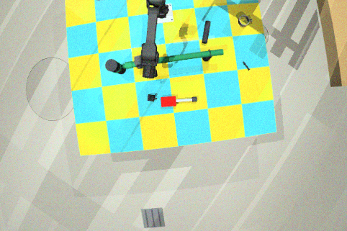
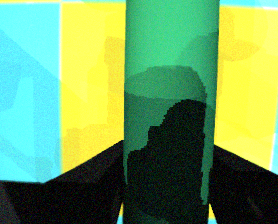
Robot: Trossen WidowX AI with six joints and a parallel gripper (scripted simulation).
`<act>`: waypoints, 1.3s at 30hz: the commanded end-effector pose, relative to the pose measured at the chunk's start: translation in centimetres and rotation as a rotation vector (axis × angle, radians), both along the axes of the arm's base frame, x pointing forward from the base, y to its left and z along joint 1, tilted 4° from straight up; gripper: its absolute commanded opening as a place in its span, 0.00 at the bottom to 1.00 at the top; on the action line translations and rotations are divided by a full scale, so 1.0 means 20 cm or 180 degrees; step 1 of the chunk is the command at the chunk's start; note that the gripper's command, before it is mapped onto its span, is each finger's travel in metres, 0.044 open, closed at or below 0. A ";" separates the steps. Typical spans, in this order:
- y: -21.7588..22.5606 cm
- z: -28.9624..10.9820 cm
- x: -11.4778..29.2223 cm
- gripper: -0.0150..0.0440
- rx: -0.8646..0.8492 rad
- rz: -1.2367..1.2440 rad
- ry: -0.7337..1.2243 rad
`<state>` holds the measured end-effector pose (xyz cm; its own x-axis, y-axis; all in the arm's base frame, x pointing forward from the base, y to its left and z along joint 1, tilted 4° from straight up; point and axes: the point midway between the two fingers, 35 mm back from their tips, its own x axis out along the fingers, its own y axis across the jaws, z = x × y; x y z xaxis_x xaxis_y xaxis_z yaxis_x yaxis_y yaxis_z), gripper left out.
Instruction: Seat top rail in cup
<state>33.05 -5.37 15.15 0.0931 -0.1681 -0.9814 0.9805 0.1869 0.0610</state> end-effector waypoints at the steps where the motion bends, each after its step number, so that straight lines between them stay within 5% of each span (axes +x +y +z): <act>1: 0.00 0.00 0.00 0.65 0.0000 -0.0001 -0.0002; 9: 0.10 0.11 -0.02 1.00 0.0007 0.0001 -0.0001; 25: 0.22 0.38 -0.07 1.00 0.0011 0.0116 0.0041; 39: 0.22 0.38 -0.07 1.00 0.0010 0.0119 0.0043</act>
<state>31.64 -0.96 23.02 0.0948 -0.1584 -0.9828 0.9740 0.2190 0.0587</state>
